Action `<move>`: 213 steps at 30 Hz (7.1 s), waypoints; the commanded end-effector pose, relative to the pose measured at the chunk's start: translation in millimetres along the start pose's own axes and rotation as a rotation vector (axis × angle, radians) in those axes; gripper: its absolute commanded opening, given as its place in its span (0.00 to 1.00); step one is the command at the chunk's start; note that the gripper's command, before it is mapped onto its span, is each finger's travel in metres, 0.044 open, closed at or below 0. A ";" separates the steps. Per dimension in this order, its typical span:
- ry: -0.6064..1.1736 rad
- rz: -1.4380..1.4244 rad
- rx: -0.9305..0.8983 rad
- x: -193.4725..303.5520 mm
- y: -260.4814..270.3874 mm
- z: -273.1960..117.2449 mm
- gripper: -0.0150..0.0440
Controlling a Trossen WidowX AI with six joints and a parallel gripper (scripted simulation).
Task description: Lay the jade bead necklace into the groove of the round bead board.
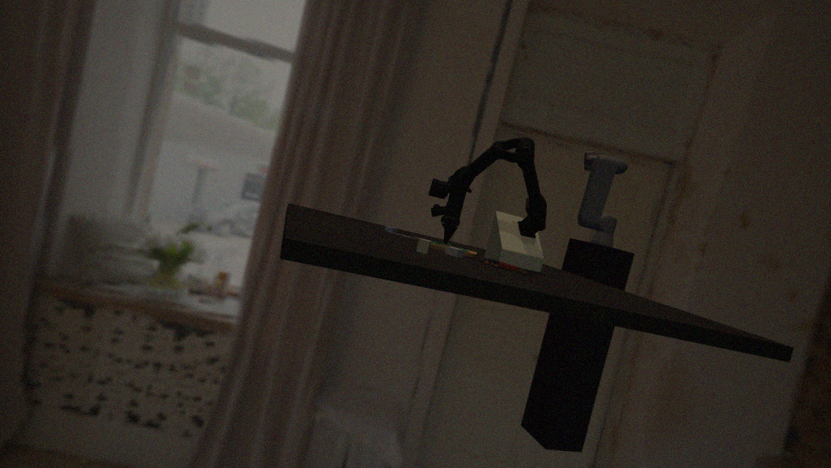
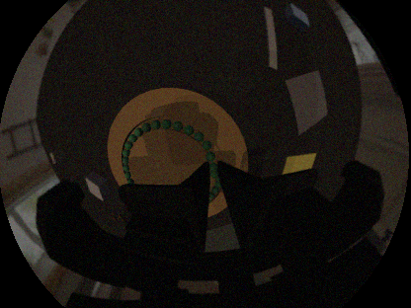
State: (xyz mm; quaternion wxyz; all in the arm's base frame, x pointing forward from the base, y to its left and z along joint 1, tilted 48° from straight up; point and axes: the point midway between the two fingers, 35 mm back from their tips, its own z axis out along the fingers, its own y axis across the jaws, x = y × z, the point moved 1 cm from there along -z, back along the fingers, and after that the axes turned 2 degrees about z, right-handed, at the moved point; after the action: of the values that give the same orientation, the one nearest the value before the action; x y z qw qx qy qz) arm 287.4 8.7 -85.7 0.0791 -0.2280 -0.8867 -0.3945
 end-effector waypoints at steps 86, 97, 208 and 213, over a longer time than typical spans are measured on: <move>-0.005 -0.059 0.000 8.5 -2.9 -7.5 0.46; -0.001 -0.056 -0.001 10.4 -3.1 4.3 0.46; -0.003 -0.054 0.001 6.4 -8.4 -25.6 1.00; 0.001 -0.051 -0.005 11.3 -8.4 -82.6 1.00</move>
State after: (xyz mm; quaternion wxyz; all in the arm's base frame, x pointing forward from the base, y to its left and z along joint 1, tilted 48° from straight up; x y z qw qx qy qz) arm 269.6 -35.4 -51.7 0.0776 -0.2115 -0.8884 -0.4001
